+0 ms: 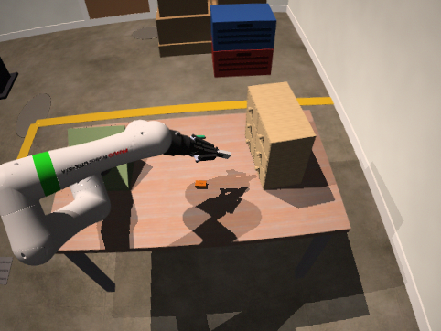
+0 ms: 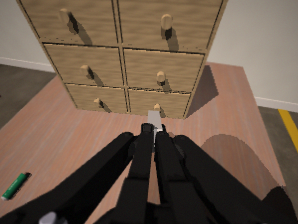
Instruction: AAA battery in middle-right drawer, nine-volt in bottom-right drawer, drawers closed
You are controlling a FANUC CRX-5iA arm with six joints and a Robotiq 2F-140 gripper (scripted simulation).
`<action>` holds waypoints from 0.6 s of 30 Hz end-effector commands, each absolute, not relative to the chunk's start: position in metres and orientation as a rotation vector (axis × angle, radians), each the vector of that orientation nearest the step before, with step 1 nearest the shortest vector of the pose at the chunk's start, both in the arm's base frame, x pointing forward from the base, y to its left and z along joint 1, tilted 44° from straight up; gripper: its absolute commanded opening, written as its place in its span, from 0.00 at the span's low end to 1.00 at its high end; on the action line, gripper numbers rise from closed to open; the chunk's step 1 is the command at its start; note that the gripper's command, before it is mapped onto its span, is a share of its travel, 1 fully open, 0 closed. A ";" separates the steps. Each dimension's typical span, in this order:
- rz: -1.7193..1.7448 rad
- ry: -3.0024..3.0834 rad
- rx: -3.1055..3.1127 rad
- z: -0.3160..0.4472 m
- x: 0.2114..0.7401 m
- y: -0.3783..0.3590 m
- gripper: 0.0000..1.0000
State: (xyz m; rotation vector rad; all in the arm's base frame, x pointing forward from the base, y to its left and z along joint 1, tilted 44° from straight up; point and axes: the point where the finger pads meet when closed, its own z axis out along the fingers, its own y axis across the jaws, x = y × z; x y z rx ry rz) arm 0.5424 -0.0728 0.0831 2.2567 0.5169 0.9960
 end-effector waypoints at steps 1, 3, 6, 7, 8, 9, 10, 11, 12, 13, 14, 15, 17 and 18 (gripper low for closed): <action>1.167 0.531 2.156 0.079 0.554 -0.083 0.00; 1.187 0.538 2.146 0.077 0.555 -0.085 0.00; 1.197 0.542 2.141 0.076 0.556 -0.085 0.00; 1.207 0.546 2.137 0.076 0.557 -0.086 0.00; 1.217 0.550 2.134 0.076 0.557 -0.086 0.00; 1.226 0.553 2.130 0.075 0.558 -0.086 0.00; 1.232 0.556 2.126 0.075 0.558 -0.087 0.00; 1.238 0.558 2.123 0.074 0.559 -0.087 0.00; 1.244 0.560 2.120 0.074 0.559 -0.088 0.00; 1.250 0.562 2.117 0.073 0.559 -0.088 0.00; 1.255 0.564 2.115 0.073 0.560 -0.089 0.00; 1.260 0.566 2.113 0.073 0.560 -0.089 0.00; 1.268 0.569 2.110 0.072 0.561 -0.089 0.00; 1.271 0.570 2.109 0.072 0.561 -0.089 0.00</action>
